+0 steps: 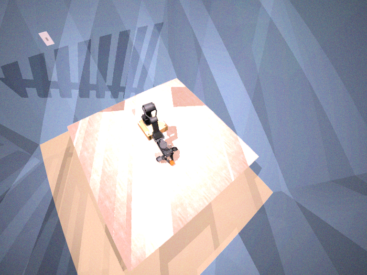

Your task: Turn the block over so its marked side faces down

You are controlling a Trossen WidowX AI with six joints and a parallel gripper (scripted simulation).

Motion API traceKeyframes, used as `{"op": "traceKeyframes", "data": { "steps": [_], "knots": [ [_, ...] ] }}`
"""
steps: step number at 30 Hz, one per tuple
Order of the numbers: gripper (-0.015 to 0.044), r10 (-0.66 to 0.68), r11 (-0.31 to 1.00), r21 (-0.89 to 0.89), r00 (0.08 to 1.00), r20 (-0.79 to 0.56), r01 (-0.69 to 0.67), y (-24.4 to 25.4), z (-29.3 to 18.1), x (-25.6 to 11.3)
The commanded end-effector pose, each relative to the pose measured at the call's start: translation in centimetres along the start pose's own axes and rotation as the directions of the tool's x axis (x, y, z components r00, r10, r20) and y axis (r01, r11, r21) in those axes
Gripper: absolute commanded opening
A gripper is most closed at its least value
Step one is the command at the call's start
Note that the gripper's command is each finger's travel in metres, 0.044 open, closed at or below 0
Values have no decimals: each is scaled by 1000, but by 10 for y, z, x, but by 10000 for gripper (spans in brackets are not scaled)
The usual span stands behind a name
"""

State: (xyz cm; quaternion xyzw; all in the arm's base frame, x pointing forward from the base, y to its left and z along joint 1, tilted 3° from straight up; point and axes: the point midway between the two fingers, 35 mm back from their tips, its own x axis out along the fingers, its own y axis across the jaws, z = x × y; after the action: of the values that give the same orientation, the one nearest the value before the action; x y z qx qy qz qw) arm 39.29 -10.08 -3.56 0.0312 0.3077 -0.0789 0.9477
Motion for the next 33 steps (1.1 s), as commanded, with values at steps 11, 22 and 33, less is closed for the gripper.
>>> {"op": "traceKeyframes", "data": {
  "steps": [11, 22, 33],
  "knots": [
    [0, 5, 1000, 3, 995, 103, -5, 2, -1, -11],
    [0, 5, 1000, 3, 995, 103, -5, 2, -1, -11],
    [263, 5, 1000, 3, 995, 103, -5, 2, -1, -11]
  ]
}}
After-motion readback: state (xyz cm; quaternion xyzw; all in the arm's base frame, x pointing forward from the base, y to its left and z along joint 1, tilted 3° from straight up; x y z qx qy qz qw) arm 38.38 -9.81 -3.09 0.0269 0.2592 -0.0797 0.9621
